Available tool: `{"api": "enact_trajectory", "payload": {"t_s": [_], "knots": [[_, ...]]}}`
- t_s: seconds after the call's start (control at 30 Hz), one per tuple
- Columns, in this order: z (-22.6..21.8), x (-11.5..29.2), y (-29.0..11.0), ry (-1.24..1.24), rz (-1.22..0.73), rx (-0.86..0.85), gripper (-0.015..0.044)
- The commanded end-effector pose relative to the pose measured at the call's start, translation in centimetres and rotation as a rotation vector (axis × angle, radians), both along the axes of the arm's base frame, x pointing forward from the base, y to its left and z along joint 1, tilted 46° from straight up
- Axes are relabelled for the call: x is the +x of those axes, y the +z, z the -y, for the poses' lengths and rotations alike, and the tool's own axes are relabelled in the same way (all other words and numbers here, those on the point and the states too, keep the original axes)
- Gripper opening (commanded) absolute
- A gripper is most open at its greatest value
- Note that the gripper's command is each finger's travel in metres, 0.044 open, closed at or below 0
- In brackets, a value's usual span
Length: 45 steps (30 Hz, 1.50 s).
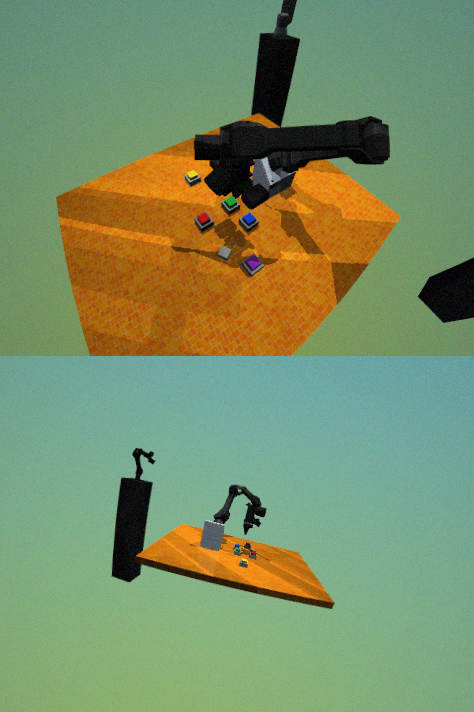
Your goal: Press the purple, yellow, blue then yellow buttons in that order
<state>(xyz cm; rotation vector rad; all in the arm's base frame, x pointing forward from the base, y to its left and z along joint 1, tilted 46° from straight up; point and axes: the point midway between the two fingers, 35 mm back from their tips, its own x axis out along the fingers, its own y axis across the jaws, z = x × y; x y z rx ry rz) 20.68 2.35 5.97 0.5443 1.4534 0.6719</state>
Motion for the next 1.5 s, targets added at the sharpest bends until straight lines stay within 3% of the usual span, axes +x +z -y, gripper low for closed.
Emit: {"api": "enact_trajectory", "payload": {"t_s": [0.0, 0.27, 0.53, 0.77, 0.93, 1.47], "knots": [[3.3, 2.4, -2.2, -0.001, 0.002, -0.015, 0.002], [10.4, 5.2, -9.1, 0.0, 0.003, -0.019, 0.002], [16.1, 4.5, -17.5, 0.007, 0.007, -0.003, 0.002], [16.0, 4.5, -18.0, 0.007, 0.007, -0.003, 0.002], [11.8, 4.5, -22.1, 0.007, 0.008, 0.0, 0.002], [10.5, 4.5, -23.4, 0.007, 0.009, 0.0, 0.002]]}}
